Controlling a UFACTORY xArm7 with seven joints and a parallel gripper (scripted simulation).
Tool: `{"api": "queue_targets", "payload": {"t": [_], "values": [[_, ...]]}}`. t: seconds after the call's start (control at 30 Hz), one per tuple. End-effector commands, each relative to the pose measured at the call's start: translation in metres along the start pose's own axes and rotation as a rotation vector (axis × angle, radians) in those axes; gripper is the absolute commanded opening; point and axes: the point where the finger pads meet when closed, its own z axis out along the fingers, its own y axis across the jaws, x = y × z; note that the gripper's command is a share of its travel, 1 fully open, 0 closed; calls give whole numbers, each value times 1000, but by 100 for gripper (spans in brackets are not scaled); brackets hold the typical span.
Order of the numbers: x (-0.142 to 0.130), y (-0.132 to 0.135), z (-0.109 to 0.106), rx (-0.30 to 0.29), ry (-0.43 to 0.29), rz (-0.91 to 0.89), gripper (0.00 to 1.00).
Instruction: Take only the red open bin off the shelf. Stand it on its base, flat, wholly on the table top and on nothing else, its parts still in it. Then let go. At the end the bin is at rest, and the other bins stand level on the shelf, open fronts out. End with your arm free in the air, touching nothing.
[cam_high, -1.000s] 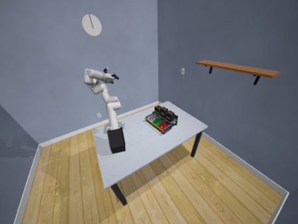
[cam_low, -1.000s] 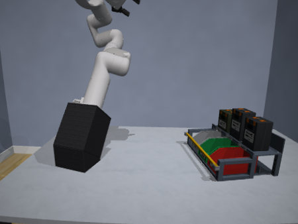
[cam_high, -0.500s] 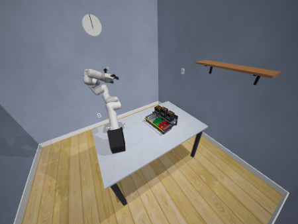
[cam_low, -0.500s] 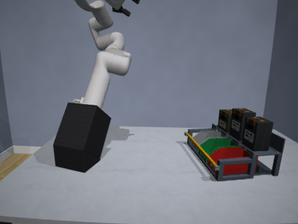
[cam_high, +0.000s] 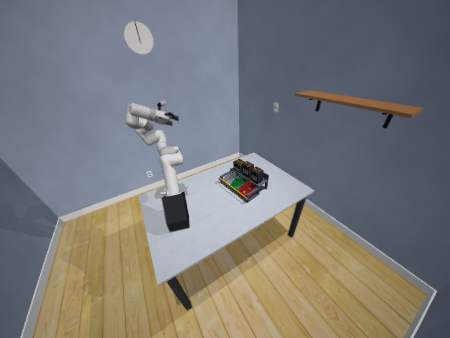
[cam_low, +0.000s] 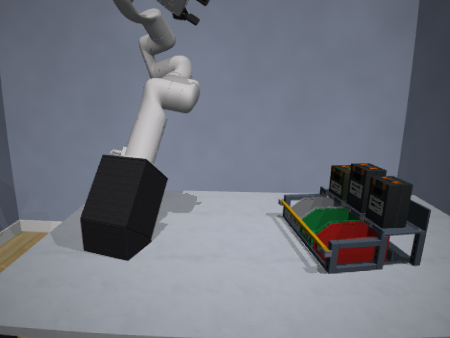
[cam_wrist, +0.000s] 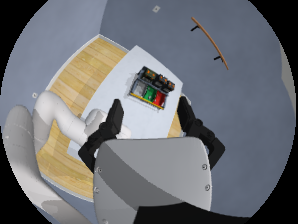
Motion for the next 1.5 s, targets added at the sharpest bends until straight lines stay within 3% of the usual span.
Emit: {"api": "queue_targets", "payload": {"t": [0.0,0.37,0.53,0.93,1.1,1.47], "values": [[1,0,0,-142,-104,97,100],[1,0,0,-142,-104,97,100],[1,0,0,-320,-235,225,100],[1,0,0,-320,-235,225,100],[1,0,0,-499,-365,353,100],[1,0,0,-499,-365,353,100]]}}
